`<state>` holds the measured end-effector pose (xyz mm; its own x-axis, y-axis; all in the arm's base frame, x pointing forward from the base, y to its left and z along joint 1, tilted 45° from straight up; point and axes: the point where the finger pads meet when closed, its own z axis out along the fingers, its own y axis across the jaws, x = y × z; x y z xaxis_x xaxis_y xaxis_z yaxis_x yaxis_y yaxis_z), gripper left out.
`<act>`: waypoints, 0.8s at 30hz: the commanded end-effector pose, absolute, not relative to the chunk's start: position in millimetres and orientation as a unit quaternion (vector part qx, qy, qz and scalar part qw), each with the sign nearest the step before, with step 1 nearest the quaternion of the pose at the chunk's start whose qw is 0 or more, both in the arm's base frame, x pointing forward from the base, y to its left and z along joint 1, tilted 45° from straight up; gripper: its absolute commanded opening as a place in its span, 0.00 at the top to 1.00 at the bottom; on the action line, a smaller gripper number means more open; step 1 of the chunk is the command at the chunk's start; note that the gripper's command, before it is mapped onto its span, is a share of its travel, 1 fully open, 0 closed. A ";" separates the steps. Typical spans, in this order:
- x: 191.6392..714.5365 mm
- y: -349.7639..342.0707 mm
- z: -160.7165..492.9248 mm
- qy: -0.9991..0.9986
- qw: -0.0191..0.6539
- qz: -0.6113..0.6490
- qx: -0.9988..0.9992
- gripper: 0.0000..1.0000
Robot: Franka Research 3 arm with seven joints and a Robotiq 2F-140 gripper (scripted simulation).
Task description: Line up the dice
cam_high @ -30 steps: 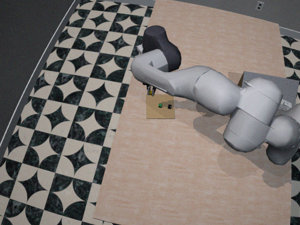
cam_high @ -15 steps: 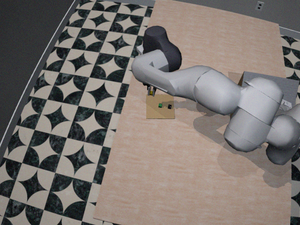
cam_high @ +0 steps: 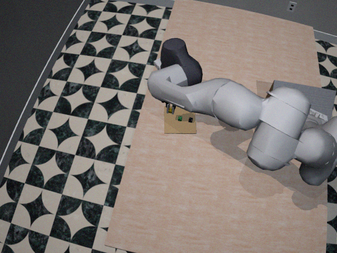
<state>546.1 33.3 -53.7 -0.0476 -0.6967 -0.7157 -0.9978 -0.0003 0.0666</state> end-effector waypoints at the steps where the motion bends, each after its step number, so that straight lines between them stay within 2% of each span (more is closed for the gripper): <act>1: 548.8 44.0 -67.9 0.657 0.256 0.288 -0.647 0.93; 24: 547.7 68.3 -92.1 0.657 0.256 0.288 -0.647 0.93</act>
<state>545.6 68.5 -91.4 -0.0413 -0.7014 -0.7115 -0.9983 -0.0003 0.0583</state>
